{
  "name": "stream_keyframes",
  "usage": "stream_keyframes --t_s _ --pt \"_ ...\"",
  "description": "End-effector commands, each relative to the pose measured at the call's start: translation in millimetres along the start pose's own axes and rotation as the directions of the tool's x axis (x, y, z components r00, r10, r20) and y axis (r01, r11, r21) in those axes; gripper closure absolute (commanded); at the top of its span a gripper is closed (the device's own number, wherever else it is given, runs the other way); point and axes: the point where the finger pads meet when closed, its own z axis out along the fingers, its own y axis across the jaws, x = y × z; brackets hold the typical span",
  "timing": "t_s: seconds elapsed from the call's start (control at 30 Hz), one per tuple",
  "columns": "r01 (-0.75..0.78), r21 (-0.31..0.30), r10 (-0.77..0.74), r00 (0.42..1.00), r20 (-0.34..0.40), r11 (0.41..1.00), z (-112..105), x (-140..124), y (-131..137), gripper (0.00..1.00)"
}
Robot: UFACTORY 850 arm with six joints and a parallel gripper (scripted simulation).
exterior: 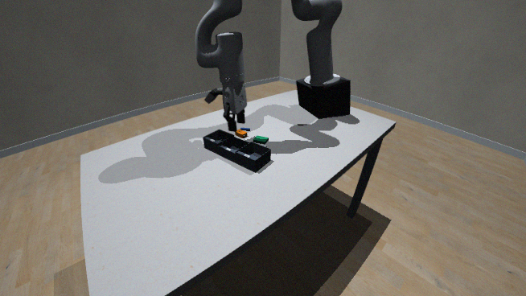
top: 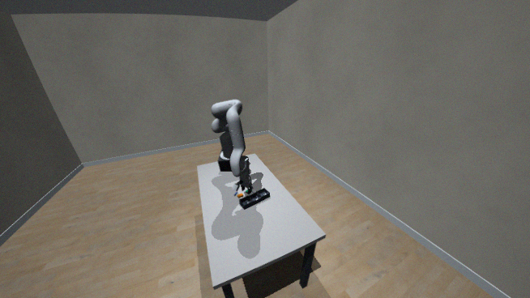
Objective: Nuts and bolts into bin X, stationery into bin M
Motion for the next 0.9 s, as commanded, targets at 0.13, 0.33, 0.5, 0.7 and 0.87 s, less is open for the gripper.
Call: stream_keyframes --t_s 0.13,0.33,0.5,0.7,0.87 --pt "0.27 -0.001 -0.27 0.963 -0.007 0.963 0.3 -54.8 36.4 0.28" --pt "0.436 -0.011 -0.436 0.9 0.025 0.9 1.1 -76.0 50.9 0.28" --pt "0.562 -0.014 -0.561 0.827 0.035 0.827 1.1 -76.0 50.9 0.28" --pt "0.688 -0.015 -0.687 0.725 0.041 0.725 1.1 -76.0 50.9 0.28" --pt "0.788 -0.016 -0.787 0.616 0.042 0.616 1.1 -76.0 50.9 0.28"
